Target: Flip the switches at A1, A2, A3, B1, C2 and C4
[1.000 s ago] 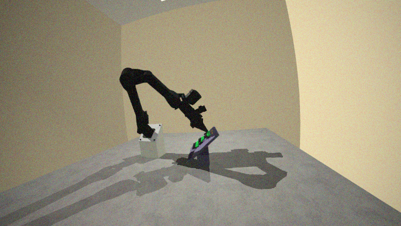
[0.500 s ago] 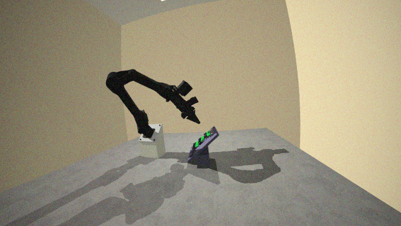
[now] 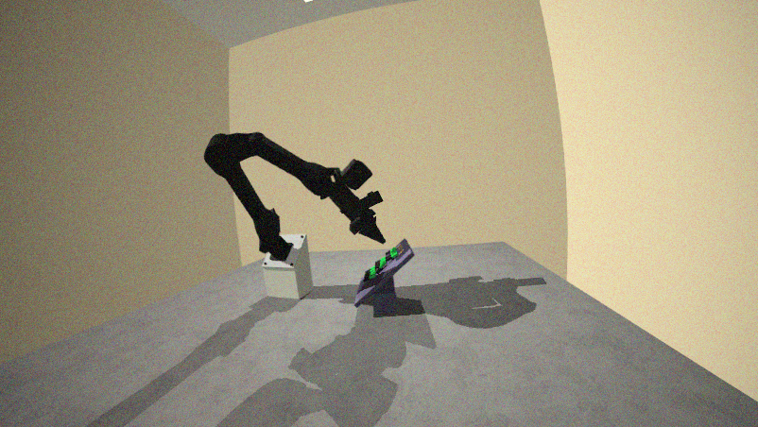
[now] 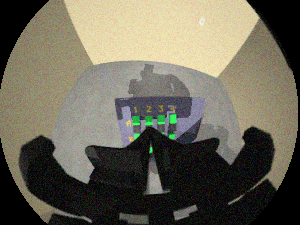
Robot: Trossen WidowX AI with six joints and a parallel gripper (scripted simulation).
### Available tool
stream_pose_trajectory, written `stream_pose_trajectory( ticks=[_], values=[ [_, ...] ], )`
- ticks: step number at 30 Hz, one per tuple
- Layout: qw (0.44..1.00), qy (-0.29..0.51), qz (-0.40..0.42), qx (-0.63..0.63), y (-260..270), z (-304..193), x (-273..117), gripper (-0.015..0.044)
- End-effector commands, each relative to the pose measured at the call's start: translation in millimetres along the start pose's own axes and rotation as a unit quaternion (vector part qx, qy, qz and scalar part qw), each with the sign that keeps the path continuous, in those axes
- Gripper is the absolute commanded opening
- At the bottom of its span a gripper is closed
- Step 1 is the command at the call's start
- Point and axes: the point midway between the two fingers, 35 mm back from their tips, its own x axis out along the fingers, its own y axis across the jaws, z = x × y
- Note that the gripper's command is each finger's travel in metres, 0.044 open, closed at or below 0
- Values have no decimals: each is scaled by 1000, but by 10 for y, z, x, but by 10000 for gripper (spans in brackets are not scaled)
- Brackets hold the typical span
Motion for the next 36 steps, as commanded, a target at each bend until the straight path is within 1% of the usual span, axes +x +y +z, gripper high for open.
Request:
stream_pose_trajectory(
  ticks=[1,16,36],
  values=[
    [1000,-2,1,-2,-2,21,51,0],
    [1000,-2,1,-2,-4,27,256,0],
    [1000,-2,1,-2,-4,27,259,0]
  ],
)
